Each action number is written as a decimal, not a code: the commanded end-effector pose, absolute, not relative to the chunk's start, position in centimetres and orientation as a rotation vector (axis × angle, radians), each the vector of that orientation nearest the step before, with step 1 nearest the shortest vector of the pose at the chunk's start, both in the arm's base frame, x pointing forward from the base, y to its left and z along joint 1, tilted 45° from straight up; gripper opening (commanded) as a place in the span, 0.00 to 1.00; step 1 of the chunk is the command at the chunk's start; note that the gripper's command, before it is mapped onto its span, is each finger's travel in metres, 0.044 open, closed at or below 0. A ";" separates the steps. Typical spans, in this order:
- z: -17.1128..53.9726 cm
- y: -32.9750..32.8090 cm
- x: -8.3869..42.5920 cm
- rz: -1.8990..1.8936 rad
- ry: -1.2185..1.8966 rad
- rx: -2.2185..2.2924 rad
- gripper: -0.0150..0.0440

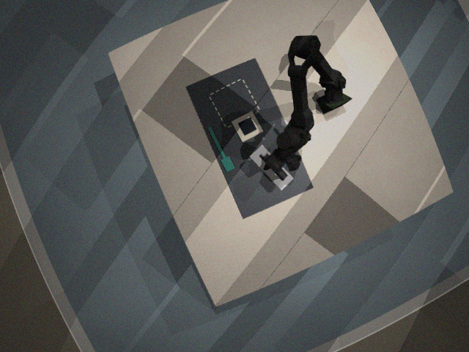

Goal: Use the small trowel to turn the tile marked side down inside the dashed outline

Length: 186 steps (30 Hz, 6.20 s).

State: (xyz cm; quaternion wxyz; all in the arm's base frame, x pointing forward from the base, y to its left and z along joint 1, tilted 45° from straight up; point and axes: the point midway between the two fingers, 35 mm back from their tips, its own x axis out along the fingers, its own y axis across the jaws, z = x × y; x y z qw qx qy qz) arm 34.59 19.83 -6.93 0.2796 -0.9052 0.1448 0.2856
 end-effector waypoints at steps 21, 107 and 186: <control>-2.5 23.7 33.6 0.749 0.396 -2.413 0.25; 0.9 15.1 36.4 0.460 0.515 -2.346 0.25; 8.0 18.1 35.6 0.461 0.517 -2.348 0.25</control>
